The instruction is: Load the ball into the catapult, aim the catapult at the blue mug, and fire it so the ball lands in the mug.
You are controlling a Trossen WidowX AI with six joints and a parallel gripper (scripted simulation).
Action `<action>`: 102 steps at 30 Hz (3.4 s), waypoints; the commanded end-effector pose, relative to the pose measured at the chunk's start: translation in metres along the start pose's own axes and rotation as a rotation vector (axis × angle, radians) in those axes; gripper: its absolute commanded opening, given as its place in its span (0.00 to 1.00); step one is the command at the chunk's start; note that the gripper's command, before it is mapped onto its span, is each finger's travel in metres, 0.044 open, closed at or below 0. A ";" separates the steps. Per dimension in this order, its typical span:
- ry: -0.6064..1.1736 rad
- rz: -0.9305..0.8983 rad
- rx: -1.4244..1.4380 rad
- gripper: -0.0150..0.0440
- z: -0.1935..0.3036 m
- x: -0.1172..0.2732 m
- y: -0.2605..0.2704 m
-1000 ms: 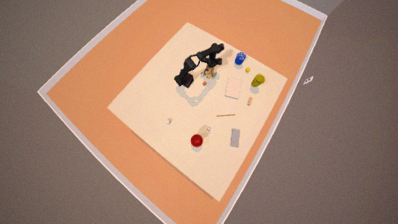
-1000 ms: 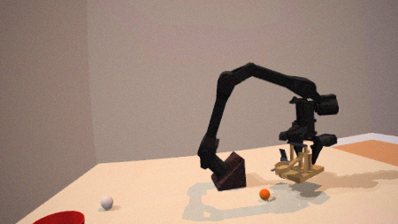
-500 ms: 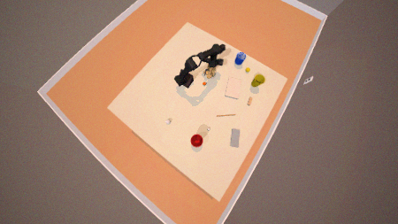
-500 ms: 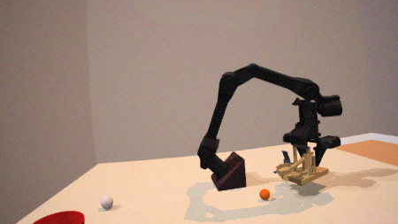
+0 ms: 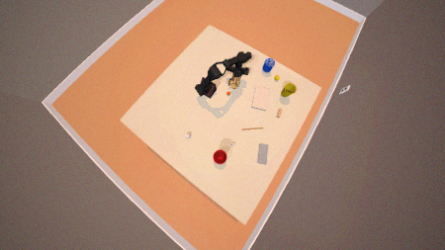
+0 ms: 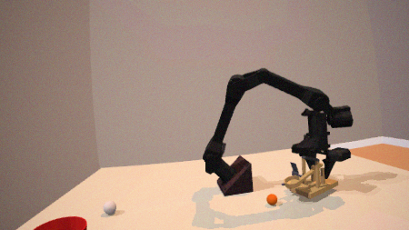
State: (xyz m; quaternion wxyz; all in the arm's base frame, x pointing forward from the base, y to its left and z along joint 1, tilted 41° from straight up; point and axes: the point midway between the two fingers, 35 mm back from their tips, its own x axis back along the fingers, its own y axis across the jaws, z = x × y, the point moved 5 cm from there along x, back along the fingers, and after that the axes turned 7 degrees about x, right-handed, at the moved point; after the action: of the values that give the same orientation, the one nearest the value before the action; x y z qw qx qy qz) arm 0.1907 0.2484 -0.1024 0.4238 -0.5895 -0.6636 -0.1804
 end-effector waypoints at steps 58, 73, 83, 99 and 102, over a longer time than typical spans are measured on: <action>-0.004 -0.002 0.613 1.00 0.002 0.079 -0.001; -0.005 -0.002 1.132 1.00 0.001 0.080 -0.002; -0.006 -0.002 1.477 1.00 0.001 0.081 -0.002; -0.007 -0.001 2.030 1.00 0.001 0.083 -0.003; -0.008 0.000 2.134 1.00 0.001 0.083 -0.003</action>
State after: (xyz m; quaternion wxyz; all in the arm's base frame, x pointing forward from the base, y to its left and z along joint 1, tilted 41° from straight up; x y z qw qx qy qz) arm 0.1925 0.3000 -0.0385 0.7215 0.0539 -0.5012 0.4746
